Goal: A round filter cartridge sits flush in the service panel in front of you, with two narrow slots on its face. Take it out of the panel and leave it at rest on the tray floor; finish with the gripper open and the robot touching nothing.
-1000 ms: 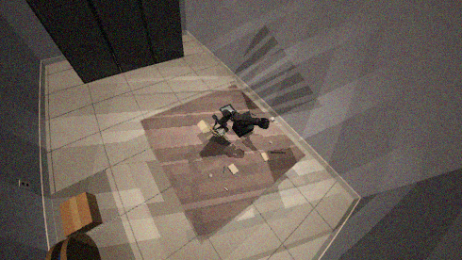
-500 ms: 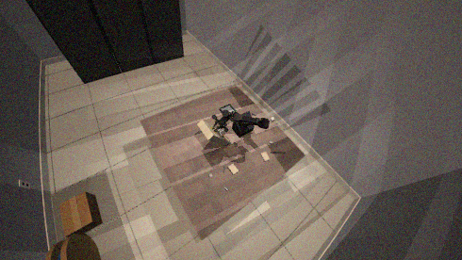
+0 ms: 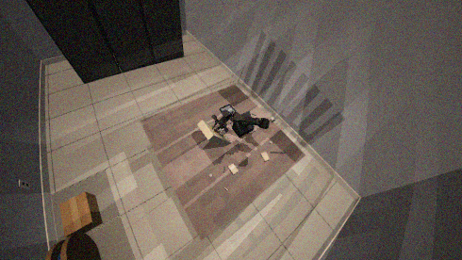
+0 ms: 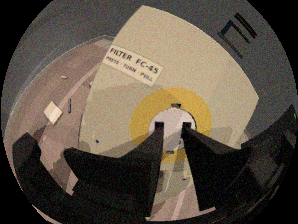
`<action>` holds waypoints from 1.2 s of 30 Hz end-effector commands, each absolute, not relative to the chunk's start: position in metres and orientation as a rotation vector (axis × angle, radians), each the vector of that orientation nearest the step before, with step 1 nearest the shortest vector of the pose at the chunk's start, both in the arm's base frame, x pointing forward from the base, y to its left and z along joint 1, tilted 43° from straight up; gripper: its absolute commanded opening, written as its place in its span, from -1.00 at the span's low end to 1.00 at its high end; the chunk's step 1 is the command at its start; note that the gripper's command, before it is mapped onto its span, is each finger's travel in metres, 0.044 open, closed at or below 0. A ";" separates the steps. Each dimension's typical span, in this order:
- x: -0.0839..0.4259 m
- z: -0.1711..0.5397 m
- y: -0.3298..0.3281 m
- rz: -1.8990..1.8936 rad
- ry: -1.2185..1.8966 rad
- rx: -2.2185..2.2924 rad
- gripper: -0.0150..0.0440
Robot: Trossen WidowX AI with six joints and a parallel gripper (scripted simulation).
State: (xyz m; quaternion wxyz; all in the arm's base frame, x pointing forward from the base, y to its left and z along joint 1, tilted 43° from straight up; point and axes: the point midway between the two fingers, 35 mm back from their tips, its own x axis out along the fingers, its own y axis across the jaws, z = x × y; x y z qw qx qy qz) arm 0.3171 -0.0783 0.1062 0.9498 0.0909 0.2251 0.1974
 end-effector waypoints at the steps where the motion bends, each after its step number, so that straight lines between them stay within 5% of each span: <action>1: 0.316 0.104 -0.078 0.398 0.465 0.193 -0.17; 36: 0.323 0.101 -0.074 0.398 0.464 0.193 -0.17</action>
